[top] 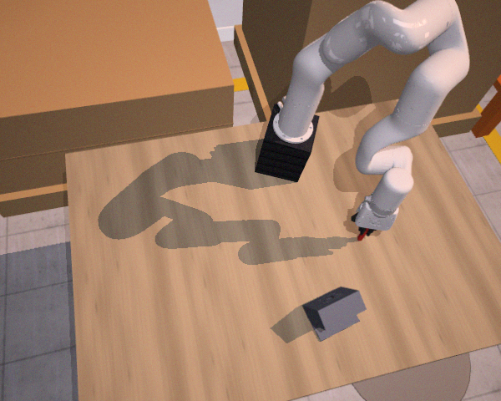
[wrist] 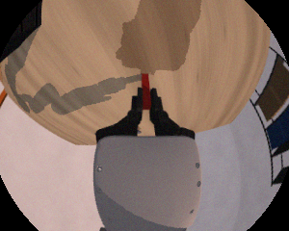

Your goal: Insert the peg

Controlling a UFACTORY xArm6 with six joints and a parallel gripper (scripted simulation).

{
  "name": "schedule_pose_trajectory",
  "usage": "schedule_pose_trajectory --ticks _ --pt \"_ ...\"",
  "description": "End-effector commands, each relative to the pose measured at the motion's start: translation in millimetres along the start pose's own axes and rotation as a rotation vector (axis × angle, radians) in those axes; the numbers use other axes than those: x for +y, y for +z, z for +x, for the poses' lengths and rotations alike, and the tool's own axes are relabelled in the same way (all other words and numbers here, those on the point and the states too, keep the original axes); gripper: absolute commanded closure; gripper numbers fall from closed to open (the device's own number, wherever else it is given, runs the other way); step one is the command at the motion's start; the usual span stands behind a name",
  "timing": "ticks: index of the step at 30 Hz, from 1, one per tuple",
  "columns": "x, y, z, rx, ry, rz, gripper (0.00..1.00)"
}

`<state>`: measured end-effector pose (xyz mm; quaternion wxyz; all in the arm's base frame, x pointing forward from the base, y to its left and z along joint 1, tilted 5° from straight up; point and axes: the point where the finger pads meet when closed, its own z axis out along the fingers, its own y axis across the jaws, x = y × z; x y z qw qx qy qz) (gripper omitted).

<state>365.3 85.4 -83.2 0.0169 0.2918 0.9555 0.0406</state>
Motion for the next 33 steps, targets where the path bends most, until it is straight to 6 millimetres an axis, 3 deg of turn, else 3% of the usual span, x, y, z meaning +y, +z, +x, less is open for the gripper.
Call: schedule_pose_trajectory --ticks 1,6,17,23,25,26,33 --pt "1 -1 -1 -0.002 0.000 -0.002 1.00" --pt "1 -7 -1 -0.001 0.000 -0.003 1.00" --pt "4 -69 -1 -0.002 0.000 -0.002 1.00" --pt "4 -82 -1 -0.002 0.000 -0.002 1.00" --pt "4 -85 -1 -0.002 0.000 -0.002 1.00" --pt "4 -73 -1 0.000 0.001 -0.004 1.00" --pt "-11 -67 0 0.040 0.069 0.009 1.00"
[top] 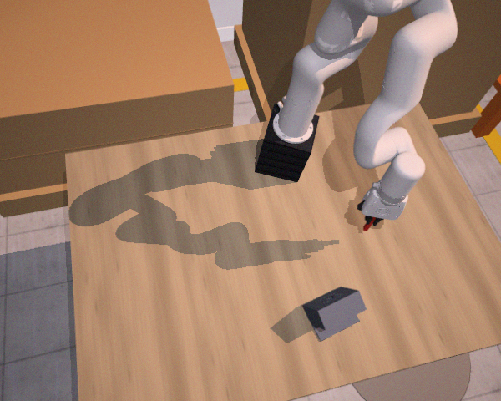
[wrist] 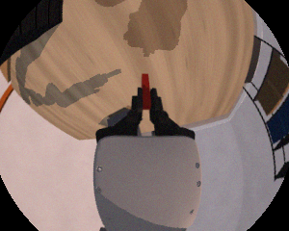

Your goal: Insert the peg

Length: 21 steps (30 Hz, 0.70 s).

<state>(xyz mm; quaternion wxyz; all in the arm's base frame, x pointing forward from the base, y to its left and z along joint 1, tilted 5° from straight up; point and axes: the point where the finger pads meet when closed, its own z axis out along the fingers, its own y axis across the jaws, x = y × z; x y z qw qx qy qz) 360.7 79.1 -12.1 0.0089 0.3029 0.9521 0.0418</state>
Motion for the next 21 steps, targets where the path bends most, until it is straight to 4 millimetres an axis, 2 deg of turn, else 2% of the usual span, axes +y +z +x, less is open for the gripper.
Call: schedule_pose_trajectory --ticks 1,21 --pt "-12 6 1 0.031 0.055 0.009 1.00" --pt "-45 18 10 0.135 0.225 0.028 1.00"
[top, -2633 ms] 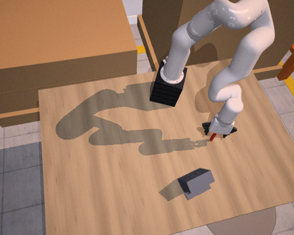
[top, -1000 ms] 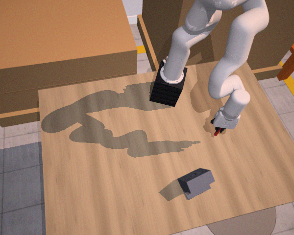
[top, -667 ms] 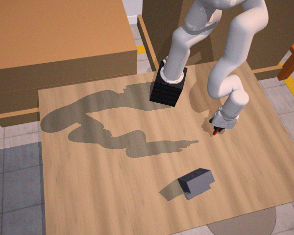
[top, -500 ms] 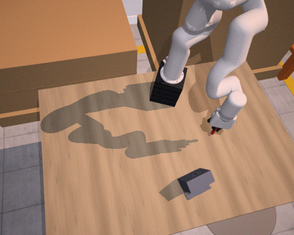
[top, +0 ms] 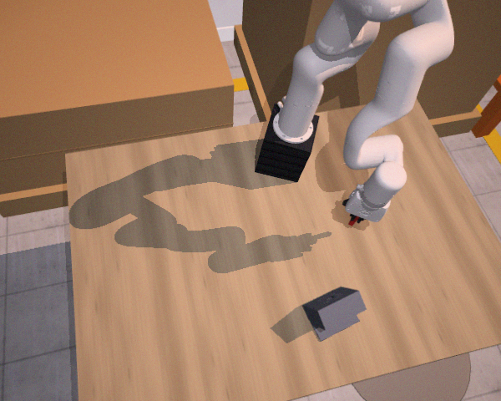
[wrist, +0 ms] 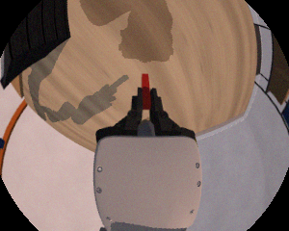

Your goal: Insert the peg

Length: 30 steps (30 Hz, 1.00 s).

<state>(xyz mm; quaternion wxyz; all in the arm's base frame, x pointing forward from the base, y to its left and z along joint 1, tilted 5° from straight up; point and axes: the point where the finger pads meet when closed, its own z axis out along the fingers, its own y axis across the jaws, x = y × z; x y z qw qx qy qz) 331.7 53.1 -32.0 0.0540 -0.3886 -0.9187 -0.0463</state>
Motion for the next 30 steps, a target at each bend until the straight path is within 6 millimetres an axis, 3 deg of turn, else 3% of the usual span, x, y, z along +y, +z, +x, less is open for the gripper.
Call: schedule_pose_trajectory --ticks 1,30 --pt "-8 3 0 0.028 0.046 0.000 1.00" --pt "-48 21 16 0.213 0.328 -0.014 1.00"
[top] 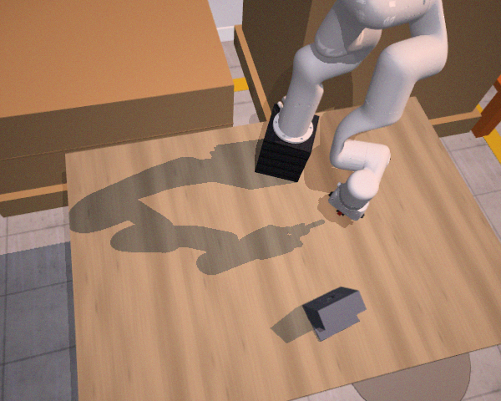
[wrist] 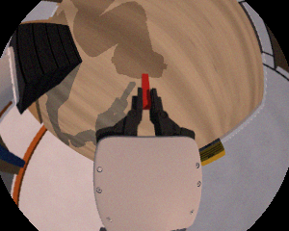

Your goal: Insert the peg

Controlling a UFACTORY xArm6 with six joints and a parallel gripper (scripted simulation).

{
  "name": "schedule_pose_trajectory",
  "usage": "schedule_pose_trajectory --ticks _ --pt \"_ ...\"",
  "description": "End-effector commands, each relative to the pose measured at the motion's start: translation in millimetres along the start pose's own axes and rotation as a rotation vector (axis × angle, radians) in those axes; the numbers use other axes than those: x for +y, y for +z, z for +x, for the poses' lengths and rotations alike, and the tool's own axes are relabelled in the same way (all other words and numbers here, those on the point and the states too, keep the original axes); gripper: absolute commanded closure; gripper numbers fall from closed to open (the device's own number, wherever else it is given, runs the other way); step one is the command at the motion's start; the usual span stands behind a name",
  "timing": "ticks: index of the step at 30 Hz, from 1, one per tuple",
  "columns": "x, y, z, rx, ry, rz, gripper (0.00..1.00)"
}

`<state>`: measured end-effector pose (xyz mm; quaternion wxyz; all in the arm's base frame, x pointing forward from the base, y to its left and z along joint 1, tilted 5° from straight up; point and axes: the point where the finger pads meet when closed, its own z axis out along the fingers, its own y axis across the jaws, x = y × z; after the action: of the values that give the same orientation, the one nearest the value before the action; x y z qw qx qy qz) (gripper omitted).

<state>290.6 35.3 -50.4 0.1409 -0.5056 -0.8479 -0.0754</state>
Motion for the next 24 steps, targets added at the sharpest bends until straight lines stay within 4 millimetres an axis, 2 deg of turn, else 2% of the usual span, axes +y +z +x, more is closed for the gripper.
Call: schedule_pose_trajectory --ticks 1,24 --pt "-7 3 1 0.042 0.061 -0.011 1.00" --pt "-23 12 10 0.177 0.251 -0.057 1.00"
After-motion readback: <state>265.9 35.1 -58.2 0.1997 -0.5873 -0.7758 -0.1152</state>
